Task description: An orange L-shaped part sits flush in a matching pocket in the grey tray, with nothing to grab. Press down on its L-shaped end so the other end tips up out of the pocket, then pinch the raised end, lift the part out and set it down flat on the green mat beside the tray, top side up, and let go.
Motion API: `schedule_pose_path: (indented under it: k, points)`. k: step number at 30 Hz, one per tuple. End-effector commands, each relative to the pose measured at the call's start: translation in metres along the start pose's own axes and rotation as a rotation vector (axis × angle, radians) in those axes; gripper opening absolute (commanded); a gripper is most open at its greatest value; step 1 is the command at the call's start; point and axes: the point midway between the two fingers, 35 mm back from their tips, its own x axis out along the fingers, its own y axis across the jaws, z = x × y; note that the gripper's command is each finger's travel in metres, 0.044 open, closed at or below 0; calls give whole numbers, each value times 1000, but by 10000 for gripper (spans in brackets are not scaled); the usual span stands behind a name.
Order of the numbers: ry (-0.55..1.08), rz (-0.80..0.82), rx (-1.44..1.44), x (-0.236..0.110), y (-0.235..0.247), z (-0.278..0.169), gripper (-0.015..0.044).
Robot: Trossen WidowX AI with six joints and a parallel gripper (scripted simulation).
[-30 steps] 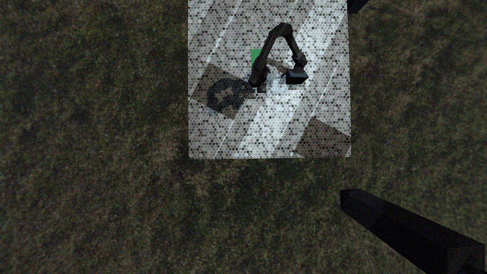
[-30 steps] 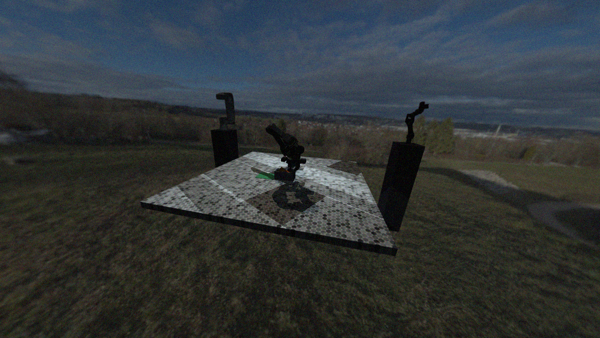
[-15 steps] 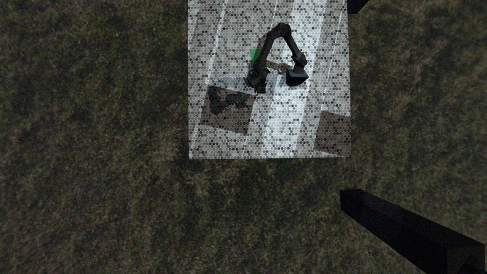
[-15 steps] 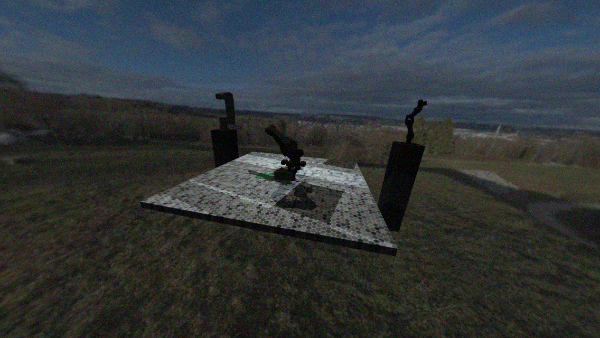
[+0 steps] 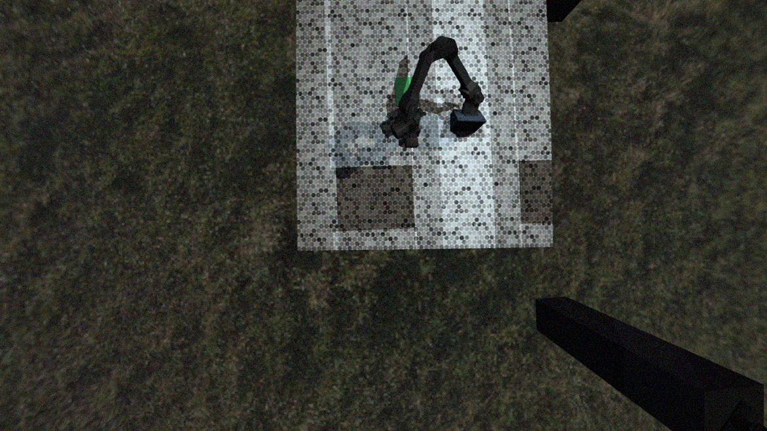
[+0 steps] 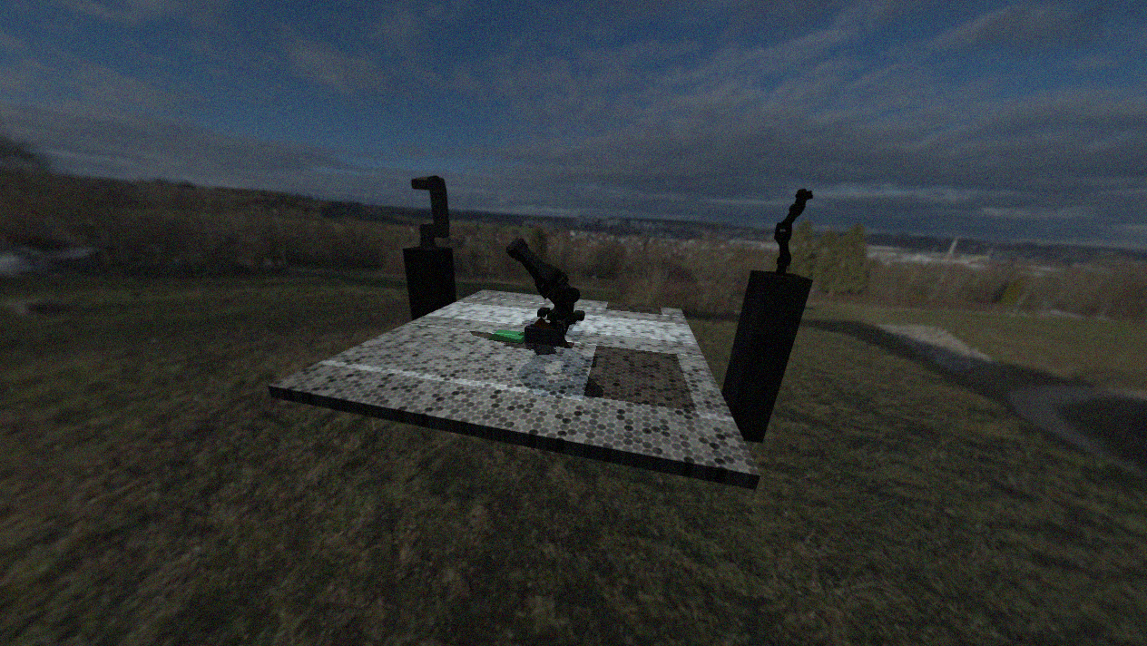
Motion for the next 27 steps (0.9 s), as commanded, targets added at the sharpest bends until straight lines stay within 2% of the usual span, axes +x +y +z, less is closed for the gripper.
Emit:
schedule_pose_path:
  k: [1, 21, 24, 27]
  points:
    - [8, -8, -5, 4, -2, -2, 180]
    - [8, -6, -5, -12, 10, -2, 180]
    - [7, -4, -6, -28, 10, 1, 180]
    - [7, -2, -6, -62, 7, 2, 180]
